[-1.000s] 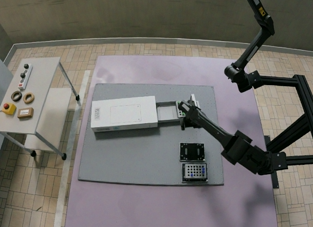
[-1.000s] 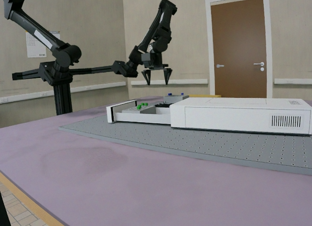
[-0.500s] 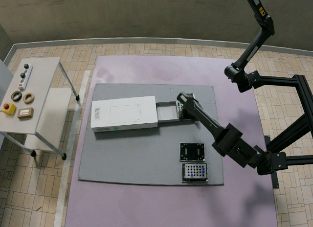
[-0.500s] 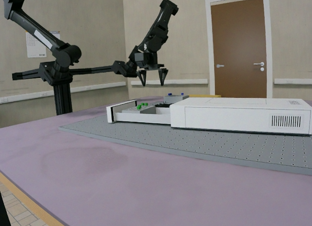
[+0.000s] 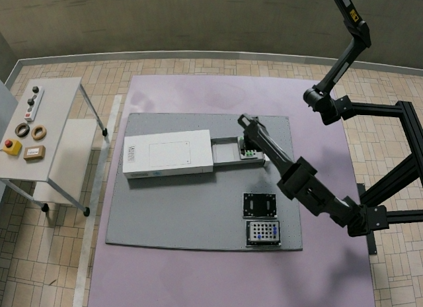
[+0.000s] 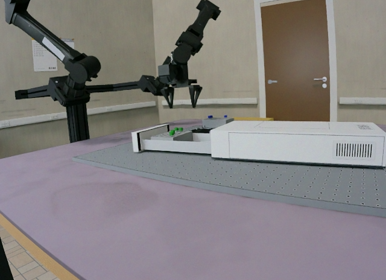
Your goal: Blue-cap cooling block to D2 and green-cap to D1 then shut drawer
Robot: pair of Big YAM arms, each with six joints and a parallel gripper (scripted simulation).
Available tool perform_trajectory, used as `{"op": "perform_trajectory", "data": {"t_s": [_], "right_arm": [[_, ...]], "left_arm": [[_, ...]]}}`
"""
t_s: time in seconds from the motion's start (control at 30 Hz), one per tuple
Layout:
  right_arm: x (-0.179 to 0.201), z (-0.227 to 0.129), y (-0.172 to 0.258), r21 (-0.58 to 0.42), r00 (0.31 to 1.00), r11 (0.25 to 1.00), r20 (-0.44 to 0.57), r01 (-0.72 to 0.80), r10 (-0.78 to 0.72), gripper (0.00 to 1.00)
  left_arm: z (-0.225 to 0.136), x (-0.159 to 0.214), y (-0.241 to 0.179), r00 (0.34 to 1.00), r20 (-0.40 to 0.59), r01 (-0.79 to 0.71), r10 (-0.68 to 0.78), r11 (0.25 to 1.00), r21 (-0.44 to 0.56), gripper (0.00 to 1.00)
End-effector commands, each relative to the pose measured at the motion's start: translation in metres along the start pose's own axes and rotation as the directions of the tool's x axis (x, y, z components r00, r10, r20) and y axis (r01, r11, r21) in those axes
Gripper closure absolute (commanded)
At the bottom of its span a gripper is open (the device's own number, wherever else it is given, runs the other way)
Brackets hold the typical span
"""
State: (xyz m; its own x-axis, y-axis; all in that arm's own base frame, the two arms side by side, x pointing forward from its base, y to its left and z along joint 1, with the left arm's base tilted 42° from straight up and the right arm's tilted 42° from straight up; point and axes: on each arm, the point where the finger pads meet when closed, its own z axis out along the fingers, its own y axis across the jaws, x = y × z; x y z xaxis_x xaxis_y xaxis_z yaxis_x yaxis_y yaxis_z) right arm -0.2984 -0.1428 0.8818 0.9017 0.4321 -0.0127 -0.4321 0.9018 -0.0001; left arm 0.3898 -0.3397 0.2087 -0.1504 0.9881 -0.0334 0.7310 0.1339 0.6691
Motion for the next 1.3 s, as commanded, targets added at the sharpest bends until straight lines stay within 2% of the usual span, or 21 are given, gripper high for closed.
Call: {"op": "perform_trajectory", "data": {"t_s": [0.0, 0.73, 0.87, 0.97, 1.03, 1.27], "right_arm": [[-0.012, 0.001, -0.001, -0.001, 1.0, 1.0, 0.018, 0.001, -0.001, 1.0], [-0.012, 0.001, -0.001, -0.001, 1.0, 1.0, 0.018, 0.001, -0.001, 1.0], [-0.012, 0.001, -0.001, -0.001, 1.0, 1.0, 0.018, 0.001, -0.001, 1.0], [-0.012, 0.001, -0.001, -0.001, 1.0, 1.0, 0.018, 0.001, -0.001, 1.0], [-0.012, 0.001, -0.001, -0.001, 1.0, 1.0, 0.018, 0.001, -0.001, 1.0], [-0.012, 0.001, -0.001, -0.001, 1.0, 1.0, 0.018, 0.001, -0.001, 1.0]], "left_arm": [[-0.015, -0.039, 0.011, 0.999, 0.031, 0.023, -0.023, 1.0, -0.012, 0.0], [-0.018, -0.121, 0.011, 0.999, 0.035, 0.023, -0.023, 1.0, -0.011, 0.0], [-0.018, -0.121, 0.011, 0.999, 0.035, 0.023, -0.023, 1.0, -0.01, 0.0], [-0.018, -0.115, 0.02, 0.996, 0.041, 0.075, -0.074, 0.997, -0.025, 0.0], [-0.017, -0.107, 0.021, 1.0, 0.01, 0.026, -0.026, 1.0, -0.006, 0.0], [-0.013, -0.087, 0.025, 0.999, 0.024, 0.038, -0.038, 0.999, -0.015, 0.0]]}}
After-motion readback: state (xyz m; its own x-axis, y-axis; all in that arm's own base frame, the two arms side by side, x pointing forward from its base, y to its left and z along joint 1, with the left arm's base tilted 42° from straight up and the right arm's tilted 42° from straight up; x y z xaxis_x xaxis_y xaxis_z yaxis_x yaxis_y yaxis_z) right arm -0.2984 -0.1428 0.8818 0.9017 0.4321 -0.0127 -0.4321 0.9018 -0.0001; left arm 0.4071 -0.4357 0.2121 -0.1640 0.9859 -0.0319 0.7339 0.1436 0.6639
